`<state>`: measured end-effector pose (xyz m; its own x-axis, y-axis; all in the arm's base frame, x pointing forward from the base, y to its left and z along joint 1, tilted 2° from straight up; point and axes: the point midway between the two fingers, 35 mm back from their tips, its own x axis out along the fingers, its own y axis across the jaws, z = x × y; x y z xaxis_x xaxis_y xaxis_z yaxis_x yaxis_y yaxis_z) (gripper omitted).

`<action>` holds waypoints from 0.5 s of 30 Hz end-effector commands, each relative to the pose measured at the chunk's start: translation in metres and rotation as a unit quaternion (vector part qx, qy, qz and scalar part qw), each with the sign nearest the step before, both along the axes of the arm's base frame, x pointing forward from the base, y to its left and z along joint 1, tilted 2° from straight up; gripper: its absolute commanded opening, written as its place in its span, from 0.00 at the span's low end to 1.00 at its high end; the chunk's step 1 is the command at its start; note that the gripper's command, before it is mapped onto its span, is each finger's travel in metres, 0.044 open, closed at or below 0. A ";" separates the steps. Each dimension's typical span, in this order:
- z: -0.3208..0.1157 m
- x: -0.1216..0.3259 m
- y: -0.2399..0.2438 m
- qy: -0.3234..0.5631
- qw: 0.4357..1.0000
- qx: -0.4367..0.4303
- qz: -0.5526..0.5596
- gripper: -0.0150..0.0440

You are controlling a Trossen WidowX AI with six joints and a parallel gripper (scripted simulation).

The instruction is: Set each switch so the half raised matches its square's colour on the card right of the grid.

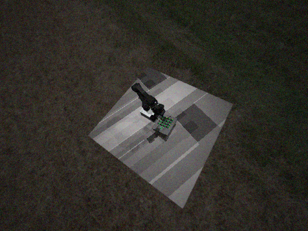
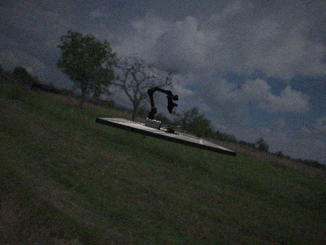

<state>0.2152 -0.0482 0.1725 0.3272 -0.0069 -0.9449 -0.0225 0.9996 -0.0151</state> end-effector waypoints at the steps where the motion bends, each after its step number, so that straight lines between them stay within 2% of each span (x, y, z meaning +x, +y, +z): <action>1: -0.001 0.002 0.001 0.000 1.000 0.000 0.000 0.89; 10: -0.076 0.053 0.073 -0.006 1.000 -0.009 0.005 0.49; 15: -0.082 0.055 0.080 -0.007 1.000 -0.010 0.006 0.26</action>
